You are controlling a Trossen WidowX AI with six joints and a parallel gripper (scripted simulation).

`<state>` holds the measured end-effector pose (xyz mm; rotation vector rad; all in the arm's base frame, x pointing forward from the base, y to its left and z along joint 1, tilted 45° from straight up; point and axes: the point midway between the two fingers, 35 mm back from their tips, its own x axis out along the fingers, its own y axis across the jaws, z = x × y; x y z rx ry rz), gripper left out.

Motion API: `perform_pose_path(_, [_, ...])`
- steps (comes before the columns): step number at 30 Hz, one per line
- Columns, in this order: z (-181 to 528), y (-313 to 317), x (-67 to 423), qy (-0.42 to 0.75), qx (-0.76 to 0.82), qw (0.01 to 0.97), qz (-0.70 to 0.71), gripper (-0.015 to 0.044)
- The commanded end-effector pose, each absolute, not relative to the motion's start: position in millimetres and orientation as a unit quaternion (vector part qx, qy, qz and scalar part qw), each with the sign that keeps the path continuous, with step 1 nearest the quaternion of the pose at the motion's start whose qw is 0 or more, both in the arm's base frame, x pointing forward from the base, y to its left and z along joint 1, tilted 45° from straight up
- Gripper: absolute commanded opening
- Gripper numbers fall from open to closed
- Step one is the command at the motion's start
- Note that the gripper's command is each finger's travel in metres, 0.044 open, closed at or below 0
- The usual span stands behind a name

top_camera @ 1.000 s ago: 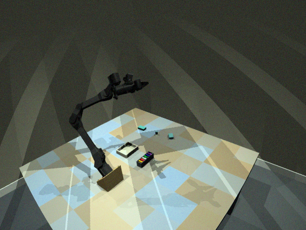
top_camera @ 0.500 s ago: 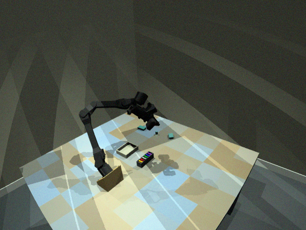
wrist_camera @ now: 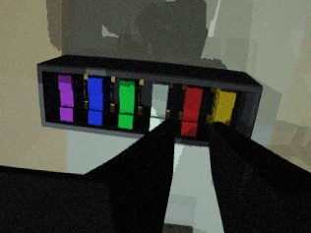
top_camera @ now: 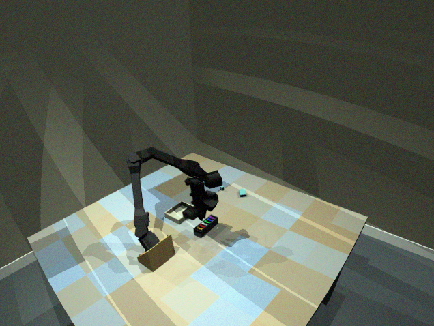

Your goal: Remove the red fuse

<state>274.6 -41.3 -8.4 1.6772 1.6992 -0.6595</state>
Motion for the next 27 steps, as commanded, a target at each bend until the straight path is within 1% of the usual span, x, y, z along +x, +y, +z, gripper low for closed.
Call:
perform_pose_path(1, [-9.0,-32.2,266.7,0.656,0.649,0.281,-0.264,0.007])
perform_pose_path(27, [-21.3,-21.7,272.1,0.656,0.649,0.281,-0.264,0.007])
